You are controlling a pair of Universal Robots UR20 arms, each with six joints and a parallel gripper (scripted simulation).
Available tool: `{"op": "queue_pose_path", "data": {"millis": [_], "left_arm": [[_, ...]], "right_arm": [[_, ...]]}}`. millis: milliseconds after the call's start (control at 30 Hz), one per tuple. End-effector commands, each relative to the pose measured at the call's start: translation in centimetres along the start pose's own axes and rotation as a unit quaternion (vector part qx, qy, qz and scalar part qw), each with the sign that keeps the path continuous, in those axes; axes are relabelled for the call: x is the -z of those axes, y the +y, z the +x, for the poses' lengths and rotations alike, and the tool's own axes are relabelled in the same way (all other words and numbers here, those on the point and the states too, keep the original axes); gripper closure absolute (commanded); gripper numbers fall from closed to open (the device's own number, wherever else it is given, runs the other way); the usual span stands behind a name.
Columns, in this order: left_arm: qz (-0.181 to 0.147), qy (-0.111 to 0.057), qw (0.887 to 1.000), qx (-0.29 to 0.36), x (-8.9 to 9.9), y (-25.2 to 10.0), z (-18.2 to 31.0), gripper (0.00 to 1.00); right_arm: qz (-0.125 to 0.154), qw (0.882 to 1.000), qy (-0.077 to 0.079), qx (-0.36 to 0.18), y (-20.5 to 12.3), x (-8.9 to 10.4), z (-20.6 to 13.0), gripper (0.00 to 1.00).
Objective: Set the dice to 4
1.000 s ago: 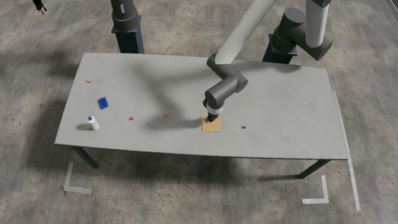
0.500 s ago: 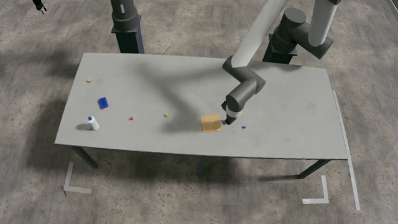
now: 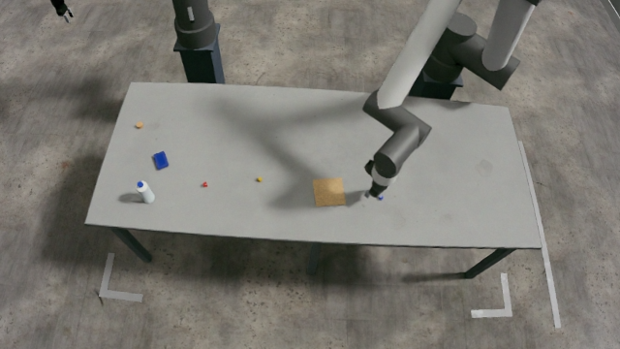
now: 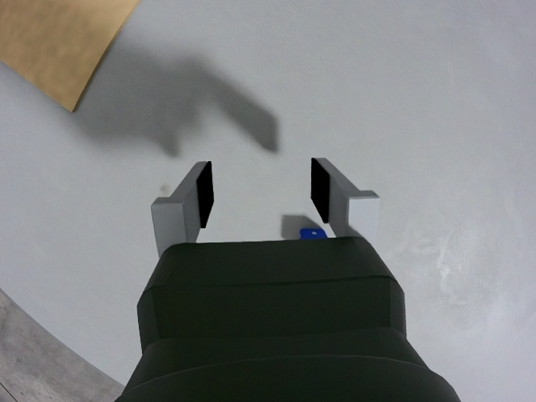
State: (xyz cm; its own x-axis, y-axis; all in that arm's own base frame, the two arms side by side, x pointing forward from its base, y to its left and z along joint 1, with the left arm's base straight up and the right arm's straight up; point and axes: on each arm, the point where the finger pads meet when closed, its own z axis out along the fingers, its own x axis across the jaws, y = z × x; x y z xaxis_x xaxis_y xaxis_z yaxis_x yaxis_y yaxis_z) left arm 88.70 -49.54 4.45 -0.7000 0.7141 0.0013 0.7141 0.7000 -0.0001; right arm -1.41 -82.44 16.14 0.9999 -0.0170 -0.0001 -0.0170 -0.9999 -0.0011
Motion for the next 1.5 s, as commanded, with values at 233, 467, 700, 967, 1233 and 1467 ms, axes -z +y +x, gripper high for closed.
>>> {"op": "queue_pose_path", "data": {"millis": [233,467,700,967,1233,1467], "left_arm": [[0.000,-0.001,1.000,0.000,0.1,2.6,2.0,0.00],[0.000,-0.001,1.000,0.000,0.1,3.1,2.4,0.00],[0.000,-0.001,1.000,0.000,0.1,3.3,2.6,0.00],[0.000,-0.001,1.000,0.000,0.1,3.3,2.6,0.00],[0.000,-0.001,1.000,0.000,0.1,3.3,2.6,0.00],[0.000,-0.001,1.000,0.000,0.1,3.3,2.6,0.00]], "right_arm": [[0.000,1.000,0.000,0.000,0.0,0.1,0.0,0.00],[0.000,1.000,0.000,0.000,0.0,0.1,0.0,0.00],[0.000,1.000,0.000,0.000,0.0,0.1,0.0,0.00],[0.000,1.000,0.000,0.000,0.0,0.1,0.0,0.00],[0.000,1.000,0.000,0.000,0.0,0.1,0.0,0.00],[0.000,1.000,0.000,0.000,0.0,0.1,0.0,0.00]]}}
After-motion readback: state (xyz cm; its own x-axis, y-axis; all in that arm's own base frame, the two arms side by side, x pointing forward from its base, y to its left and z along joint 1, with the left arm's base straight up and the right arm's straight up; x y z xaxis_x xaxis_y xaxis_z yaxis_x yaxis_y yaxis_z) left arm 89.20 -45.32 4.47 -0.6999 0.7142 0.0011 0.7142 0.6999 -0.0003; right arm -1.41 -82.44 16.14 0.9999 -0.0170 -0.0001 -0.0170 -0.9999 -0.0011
